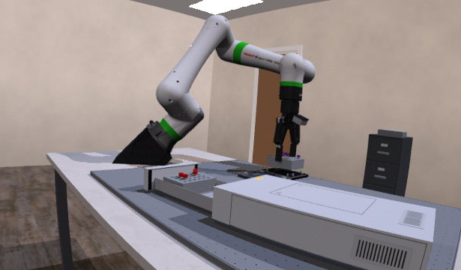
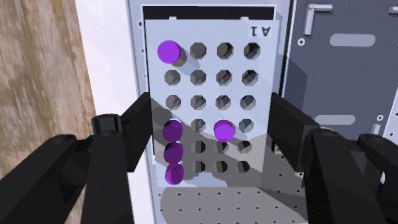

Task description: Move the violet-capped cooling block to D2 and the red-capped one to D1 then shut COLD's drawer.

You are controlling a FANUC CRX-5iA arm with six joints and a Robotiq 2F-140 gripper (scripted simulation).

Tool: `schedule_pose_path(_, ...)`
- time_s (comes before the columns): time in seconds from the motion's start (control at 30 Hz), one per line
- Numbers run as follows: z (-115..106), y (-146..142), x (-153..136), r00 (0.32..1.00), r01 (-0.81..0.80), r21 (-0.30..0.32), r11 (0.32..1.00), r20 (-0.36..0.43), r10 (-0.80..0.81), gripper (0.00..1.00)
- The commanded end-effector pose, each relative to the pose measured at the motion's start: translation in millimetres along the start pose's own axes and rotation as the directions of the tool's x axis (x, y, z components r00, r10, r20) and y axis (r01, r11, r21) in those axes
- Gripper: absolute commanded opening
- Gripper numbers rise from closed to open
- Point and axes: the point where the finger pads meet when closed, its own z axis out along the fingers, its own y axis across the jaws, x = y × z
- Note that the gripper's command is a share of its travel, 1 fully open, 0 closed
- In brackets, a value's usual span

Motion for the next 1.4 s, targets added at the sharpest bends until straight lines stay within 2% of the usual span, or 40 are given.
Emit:
schedule_pose_path(0.0, -0.5, -0.1, 0.5, 1.000, 0.001, 0.000, 1.000, -0.002, -0.001, 0.10)
schedule_pose_path(1.37, 5.3, -0.1, 0.5, 1.000, 0.001, 0.000, 1.000, -0.002, -0.001, 0.10)
